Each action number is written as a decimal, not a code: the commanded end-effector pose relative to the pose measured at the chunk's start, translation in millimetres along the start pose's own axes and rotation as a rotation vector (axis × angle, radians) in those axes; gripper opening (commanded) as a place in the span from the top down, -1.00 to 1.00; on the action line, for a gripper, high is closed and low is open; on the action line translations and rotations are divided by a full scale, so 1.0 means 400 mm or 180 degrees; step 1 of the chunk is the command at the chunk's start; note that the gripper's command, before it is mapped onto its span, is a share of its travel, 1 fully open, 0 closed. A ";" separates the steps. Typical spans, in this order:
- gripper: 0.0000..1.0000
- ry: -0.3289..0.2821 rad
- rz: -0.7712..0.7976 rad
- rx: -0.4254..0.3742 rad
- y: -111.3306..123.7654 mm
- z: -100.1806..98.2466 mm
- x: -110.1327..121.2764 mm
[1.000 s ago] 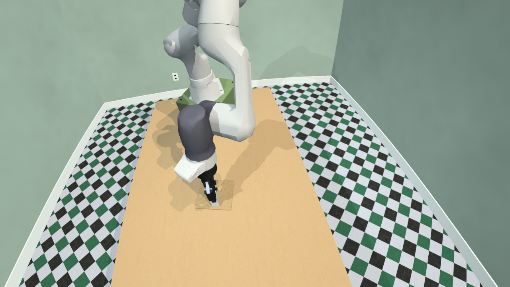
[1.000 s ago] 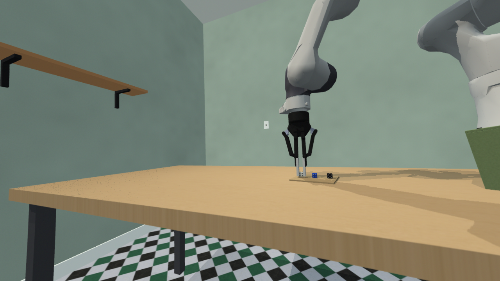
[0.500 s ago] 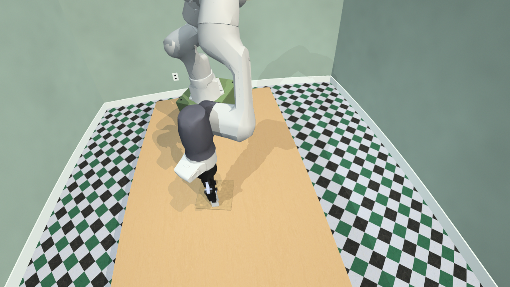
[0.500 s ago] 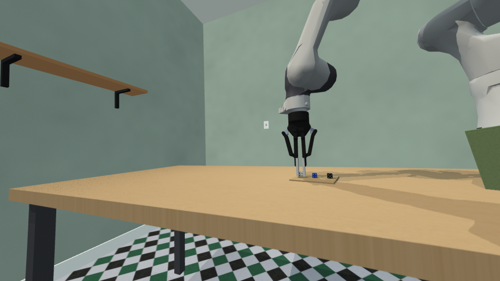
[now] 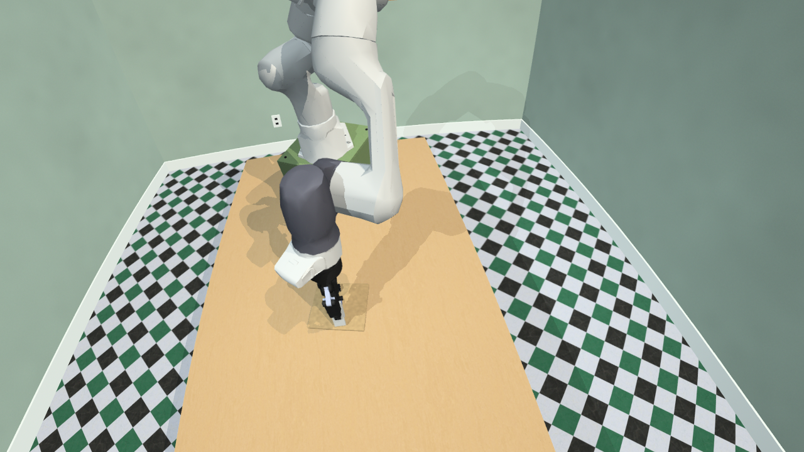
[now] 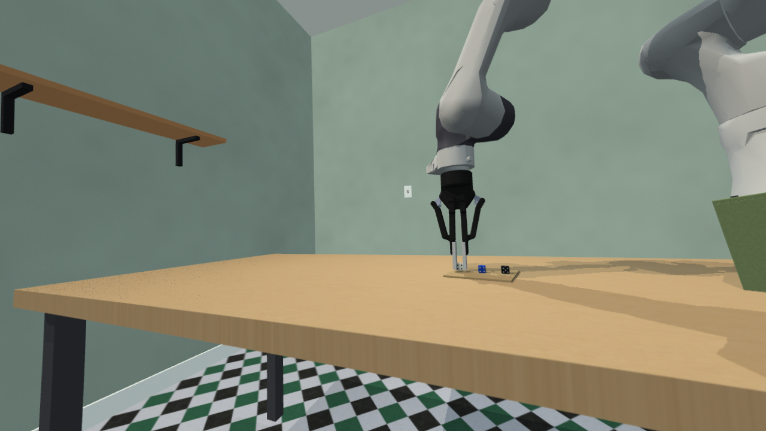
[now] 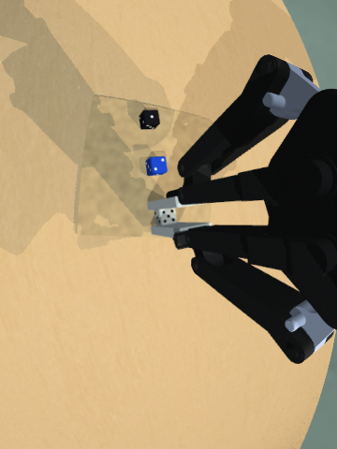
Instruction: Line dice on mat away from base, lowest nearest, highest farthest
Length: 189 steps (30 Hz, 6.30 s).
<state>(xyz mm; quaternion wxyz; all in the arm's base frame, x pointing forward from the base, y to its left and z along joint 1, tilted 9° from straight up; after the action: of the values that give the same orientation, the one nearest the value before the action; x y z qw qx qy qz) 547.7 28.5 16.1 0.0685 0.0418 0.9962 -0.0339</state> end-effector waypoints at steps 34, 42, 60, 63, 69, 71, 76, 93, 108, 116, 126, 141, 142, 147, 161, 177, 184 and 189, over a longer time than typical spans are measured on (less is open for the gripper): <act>0.87 0.0004 -0.0024 0.0004 -0.004 0.001 0.004; 0.87 0.0004 -0.0024 0.0004 -0.004 0.001 0.004; 0.87 0.0004 -0.0024 0.0004 -0.004 0.004 0.004; 0.87 0.0004 -0.0024 0.0004 -0.004 0.006 0.004; 0.87 0.0004 -0.0024 0.0004 -0.004 0.009 0.004; 0.87 0.0004 -0.0024 0.0004 -0.004 0.009 0.004; 0.87 0.0004 -0.0024 0.0004 -0.004 0.010 0.004; 0.87 0.0004 -0.0024 0.0004 -0.004 0.010 0.004; 0.87 0.0004 -0.0024 0.0004 -0.004 0.010 0.004; 0.77 0.0004 -0.0024 0.0004 -0.004 0.010 0.004; 0.63 0.0004 -0.0024 0.0004 -0.004 0.010 0.004; 0.63 0.0004 -0.0024 0.0004 -0.004 0.001 0.004; 0.63 0.0004 -0.0024 0.0004 -0.004 -0.005 0.004; 0.63 0.0004 -0.0024 0.0004 -0.004 -0.057 0.004; 0.63 0.0004 -0.0024 0.0004 -0.004 -0.198 0.003; -1.00 0.0004 -0.0024 0.0004 -0.004 -0.215 0.003; -1.00 0.0004 -0.0024 0.0004 -0.004 -0.215 0.003; -1.00 0.0004 -0.0024 0.0004 -0.004 -0.215 0.003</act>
<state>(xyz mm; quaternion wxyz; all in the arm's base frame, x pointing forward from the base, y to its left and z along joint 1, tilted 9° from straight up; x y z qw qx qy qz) 536.0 33.5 102.0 0.0694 0.0347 0.9964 -0.0343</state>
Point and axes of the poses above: the point where the finger pads meet when closed, its own z axis out along the fingers, its own x axis across the jaws, y = z × x, the point moved 6 cm from there along -z, back along the fingers, and after that the axes turned 8 degrees about z, right-handed, at the moved point
